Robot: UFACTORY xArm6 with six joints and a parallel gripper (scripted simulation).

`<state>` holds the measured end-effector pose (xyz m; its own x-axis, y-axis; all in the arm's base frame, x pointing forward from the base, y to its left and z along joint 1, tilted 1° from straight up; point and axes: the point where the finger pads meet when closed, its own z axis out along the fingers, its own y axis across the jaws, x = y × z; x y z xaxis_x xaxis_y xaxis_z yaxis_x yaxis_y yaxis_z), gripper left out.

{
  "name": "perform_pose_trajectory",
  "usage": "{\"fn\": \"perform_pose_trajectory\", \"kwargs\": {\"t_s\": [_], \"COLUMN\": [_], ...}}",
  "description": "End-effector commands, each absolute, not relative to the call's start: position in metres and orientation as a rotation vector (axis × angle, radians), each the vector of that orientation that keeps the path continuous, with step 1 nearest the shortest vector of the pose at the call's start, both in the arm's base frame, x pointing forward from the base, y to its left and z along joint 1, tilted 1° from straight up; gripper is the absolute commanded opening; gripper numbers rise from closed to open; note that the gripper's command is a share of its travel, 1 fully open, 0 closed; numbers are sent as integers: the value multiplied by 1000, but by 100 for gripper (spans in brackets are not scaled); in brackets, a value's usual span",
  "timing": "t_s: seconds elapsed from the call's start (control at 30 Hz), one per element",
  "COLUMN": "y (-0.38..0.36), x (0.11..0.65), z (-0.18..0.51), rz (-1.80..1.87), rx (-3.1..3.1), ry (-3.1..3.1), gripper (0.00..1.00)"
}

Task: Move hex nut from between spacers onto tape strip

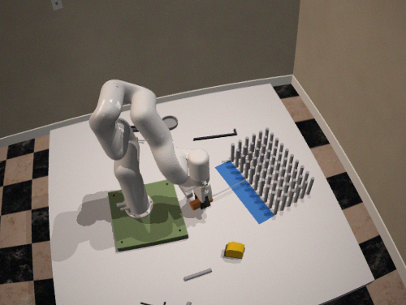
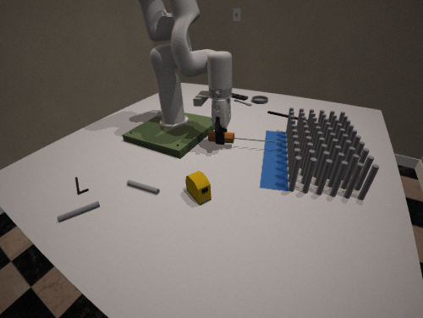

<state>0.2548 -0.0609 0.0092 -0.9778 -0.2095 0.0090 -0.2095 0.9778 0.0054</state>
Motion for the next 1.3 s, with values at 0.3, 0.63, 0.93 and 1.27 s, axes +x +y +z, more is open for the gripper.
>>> {"fn": "perform_pose_trajectory", "kwargs": {"t_s": [0.3,0.63,0.93,1.27], "y": [-84,-96,-104,-105], "x": [261,264,265,266], "z": [9,9,9,9], "rz": [-6,-6,-6,-6], "rx": [330,330,330,330], "ry": [-3118,-3118,-3118,-3118], "gripper": [0,0,0,0]}}
